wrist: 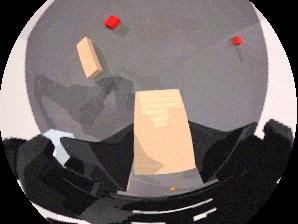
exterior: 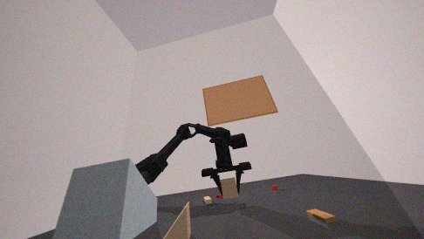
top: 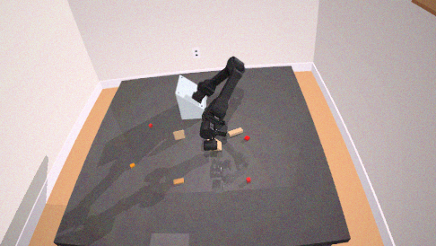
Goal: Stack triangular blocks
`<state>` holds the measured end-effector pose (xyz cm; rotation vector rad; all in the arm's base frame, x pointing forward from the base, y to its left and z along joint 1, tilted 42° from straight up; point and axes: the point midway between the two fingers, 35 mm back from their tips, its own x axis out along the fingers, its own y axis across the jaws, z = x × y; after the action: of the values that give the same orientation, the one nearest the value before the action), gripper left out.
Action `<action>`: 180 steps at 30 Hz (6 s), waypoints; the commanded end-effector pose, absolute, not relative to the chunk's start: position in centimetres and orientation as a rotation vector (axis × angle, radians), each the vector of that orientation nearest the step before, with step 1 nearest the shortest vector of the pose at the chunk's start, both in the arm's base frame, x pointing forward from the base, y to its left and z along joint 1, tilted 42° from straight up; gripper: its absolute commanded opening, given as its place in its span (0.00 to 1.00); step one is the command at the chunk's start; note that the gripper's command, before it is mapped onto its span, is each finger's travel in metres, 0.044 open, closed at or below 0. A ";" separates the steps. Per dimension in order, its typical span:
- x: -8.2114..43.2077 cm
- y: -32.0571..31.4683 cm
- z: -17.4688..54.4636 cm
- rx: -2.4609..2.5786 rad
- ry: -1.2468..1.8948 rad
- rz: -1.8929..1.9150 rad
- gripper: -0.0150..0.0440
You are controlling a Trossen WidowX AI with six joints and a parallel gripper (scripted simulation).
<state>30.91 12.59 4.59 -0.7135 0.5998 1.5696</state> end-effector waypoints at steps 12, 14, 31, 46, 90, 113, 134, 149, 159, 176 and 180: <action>31.0 12.6 4.5 -0.947 0.361 1.678 0.25; 31.0 12.7 4.4 -0.946 0.362 1.678 0.25; 30.8 14.4 2.6 -0.924 0.381 1.670 0.25; 30.8 14.4 2.8 -0.929 0.374 1.671 0.65; 33.3 4.8 5.9 -0.506 0.158 1.793 1.00; 33.0 7.7 4.4 -0.526 0.142 1.797 1.00; 32.3 10.7 3.0 -0.539 0.115 1.805 1.00; 31.5 12.9 2.2 -0.542 0.090 1.813 1.00; 31.1 13.8 1.9 -0.542 0.078 1.818 0.91; 31.1 13.6 2.0 -0.544 0.077 1.820 0.39; 31.1 13.6 2.0 -0.549 0.082 1.819 0.25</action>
<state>31.09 13.64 1.92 -0.5394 0.0816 1.8201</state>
